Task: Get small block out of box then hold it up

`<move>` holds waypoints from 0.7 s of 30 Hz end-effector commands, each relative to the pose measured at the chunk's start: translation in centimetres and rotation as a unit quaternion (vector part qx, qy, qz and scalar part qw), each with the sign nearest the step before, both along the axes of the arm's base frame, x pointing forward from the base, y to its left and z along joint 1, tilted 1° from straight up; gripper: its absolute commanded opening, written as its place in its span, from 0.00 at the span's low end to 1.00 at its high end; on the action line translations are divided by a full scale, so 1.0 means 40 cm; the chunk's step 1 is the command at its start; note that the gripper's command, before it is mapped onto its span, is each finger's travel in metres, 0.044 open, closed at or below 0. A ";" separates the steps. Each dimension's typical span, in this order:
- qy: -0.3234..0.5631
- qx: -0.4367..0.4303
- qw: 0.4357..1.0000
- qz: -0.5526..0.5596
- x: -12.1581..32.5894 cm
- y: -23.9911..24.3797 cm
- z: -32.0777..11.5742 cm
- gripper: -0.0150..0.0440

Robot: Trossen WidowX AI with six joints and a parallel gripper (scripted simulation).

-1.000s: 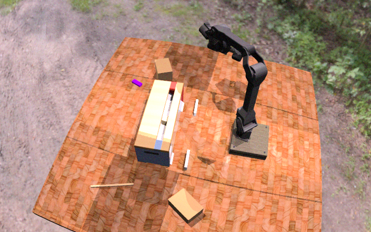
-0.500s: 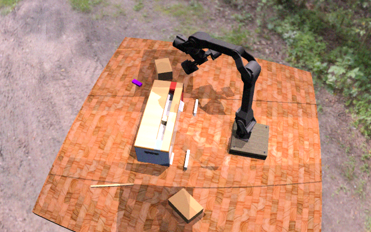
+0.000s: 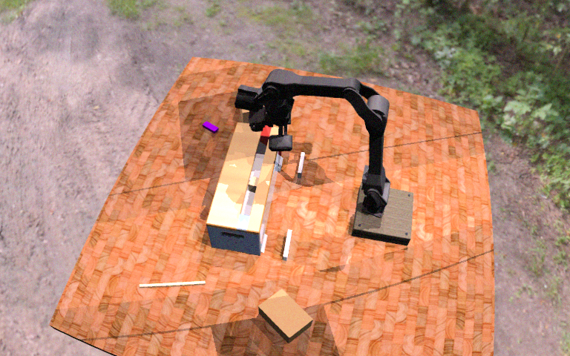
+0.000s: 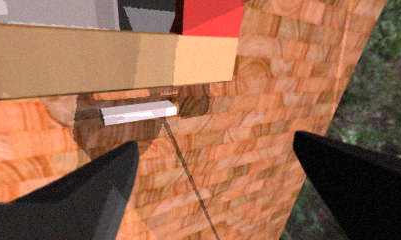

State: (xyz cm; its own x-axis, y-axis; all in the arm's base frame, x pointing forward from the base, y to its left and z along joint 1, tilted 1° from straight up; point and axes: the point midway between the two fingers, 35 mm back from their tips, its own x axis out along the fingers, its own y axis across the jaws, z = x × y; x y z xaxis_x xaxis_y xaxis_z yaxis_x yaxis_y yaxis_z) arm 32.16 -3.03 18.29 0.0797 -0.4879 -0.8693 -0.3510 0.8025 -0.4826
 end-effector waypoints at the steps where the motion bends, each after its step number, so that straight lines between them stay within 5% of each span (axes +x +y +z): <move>1: 0.111 0.012 0.961 0.252 -0.011 0.179 -0.025 0.93; 13: 0.258 0.002 0.756 0.602 -0.106 0.437 -0.064 0.93; 21: 0.262 0.002 0.746 0.612 -0.110 0.445 -0.065 0.93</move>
